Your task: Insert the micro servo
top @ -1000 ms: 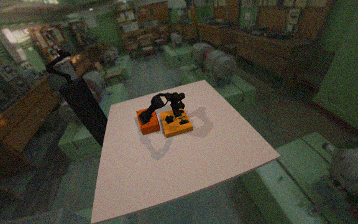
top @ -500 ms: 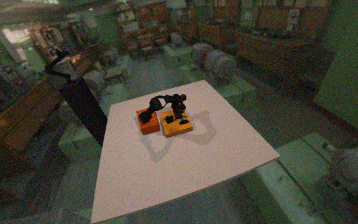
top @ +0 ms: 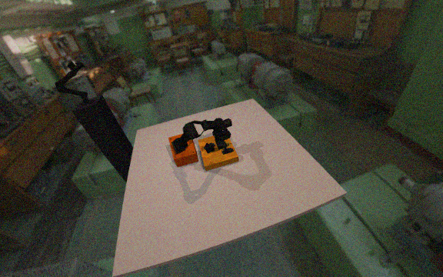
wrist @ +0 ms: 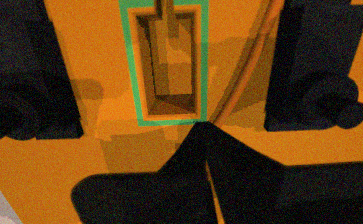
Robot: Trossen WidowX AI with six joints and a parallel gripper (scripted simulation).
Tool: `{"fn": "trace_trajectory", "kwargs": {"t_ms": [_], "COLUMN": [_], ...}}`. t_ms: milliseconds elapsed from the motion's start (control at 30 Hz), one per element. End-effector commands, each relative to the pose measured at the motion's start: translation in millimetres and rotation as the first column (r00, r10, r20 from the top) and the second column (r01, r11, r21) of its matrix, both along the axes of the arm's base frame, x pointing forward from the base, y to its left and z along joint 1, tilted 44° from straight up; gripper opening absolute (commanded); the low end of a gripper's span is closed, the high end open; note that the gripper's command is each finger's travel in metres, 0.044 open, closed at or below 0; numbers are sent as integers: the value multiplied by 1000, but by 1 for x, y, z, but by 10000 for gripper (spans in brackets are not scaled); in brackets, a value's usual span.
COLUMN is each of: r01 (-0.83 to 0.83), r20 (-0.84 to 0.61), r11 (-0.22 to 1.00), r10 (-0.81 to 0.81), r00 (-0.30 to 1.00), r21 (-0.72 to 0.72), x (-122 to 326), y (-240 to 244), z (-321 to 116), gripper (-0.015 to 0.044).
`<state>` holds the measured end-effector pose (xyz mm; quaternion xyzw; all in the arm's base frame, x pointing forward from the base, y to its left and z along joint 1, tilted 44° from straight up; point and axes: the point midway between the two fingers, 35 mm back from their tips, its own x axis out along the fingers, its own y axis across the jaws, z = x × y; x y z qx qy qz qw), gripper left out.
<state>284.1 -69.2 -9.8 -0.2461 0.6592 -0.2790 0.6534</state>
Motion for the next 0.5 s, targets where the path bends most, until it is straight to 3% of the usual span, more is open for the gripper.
{"fn": "trace_trajectory", "kwargs": {"t_ms": [0, 467], "r01": [2, 3], "r20": [-1, -2], "r11": [1000, 1000], "r10": [-2, -3], "r00": [1000, 1000], "r21": [-8, -13], "x": [-1, -5], "y": [-7, -23], "z": [6, 20], "gripper": [0, 0]}}
